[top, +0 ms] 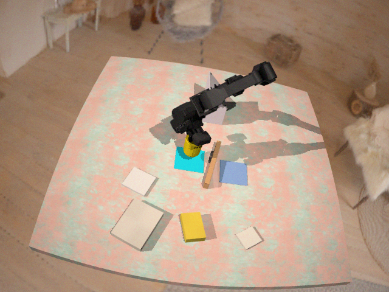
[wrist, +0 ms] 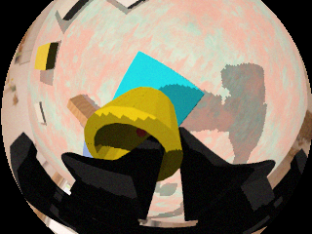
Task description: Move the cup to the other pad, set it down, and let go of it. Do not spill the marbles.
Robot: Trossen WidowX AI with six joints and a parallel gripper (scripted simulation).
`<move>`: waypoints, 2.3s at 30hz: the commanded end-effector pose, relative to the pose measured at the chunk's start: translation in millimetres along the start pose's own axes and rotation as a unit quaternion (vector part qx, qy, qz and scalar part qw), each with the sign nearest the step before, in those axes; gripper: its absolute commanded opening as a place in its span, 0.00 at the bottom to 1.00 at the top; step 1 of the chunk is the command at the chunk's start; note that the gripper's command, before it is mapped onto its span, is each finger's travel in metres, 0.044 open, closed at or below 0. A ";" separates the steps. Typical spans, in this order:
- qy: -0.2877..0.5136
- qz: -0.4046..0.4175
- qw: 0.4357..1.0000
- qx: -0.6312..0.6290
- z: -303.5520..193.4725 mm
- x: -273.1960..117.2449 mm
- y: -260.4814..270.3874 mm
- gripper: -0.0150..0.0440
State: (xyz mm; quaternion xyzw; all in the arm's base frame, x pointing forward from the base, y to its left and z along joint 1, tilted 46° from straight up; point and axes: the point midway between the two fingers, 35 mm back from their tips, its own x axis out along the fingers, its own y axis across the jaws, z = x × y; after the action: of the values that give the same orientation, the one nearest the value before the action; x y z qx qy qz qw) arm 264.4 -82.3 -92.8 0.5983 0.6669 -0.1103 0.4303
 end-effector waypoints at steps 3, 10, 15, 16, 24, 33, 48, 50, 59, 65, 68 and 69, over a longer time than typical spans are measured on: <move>0.004 0.002 1.000 0.005 -1.0 13.6 -0.9 0.25; 0.005 0.002 1.000 0.005 -1.2 25.2 -1.0 0.25; 0.005 0.002 1.000 0.005 -1.6 33.5 -1.2 0.25; 0.005 0.002 1.000 0.005 -1.7 35.2 -1.3 0.25; 0.005 0.002 1.000 0.004 -2.5 44.2 -1.7 0.25; 0.003 0.000 1.000 0.000 -1.5 41.2 -1.0 0.25; 0.003 0.000 1.000 0.000 -1.5 41.2 -1.0 0.50; 0.003 0.000 1.000 0.000 -1.4 40.9 -1.0 0.50; 0.003 0.000 1.000 0.002 -0.4 29.0 -0.8 0.50; 0.003 0.000 1.000 0.002 0.1 18.9 -0.8 0.50; 0.003 0.001 1.000 0.003 0.2 13.9 -0.8 0.50; 0.003 0.001 1.000 0.003 0.3 12.1 -0.8 0.50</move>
State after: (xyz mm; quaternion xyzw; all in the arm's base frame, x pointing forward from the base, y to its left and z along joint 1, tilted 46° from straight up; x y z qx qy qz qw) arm 264.8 -68.8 -106.5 0.6036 0.6666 -0.1103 0.4232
